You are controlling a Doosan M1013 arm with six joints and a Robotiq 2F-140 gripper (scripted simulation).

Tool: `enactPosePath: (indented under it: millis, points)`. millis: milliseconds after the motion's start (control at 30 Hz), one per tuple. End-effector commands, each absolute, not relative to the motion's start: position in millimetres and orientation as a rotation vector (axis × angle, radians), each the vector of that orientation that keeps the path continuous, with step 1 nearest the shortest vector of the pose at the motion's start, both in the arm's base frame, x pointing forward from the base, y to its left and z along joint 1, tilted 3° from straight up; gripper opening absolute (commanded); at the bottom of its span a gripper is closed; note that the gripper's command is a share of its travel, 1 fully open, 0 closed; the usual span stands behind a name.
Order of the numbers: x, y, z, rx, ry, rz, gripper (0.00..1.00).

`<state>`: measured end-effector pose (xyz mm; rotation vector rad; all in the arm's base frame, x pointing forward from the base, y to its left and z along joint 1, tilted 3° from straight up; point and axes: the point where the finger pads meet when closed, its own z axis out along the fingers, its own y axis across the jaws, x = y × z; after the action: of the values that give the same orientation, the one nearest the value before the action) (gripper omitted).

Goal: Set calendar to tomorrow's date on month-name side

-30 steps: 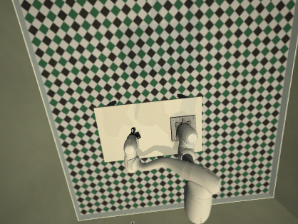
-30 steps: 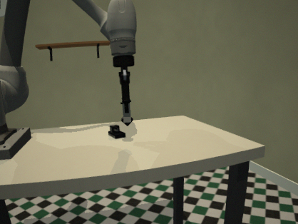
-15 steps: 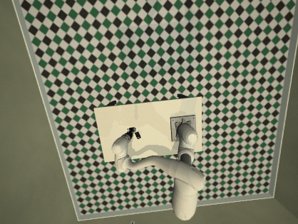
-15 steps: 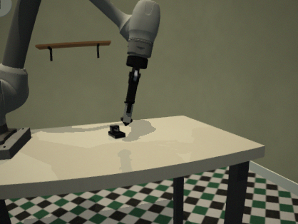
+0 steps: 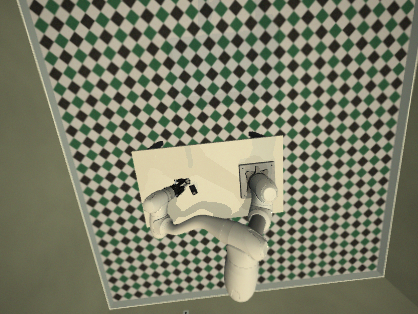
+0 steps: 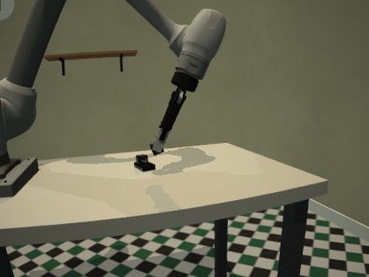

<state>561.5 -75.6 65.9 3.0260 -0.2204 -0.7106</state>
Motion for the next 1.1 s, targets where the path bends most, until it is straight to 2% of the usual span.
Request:
enactPosePath:
  millis: [0,200,567,1067]
  points:
    - [562.4,-75.6,66.4,3.006,-0.222,-0.810,0.17]
    - [565.7,-76.2,64.8,2.998,-0.222,-0.843,0.17]
    - [568.2,-76.6,63.0,2.891,-0.225,-1.203,0.17]
    - [571.0,-77.1,60.9,2.888,-0.225,-1.211,0.17]
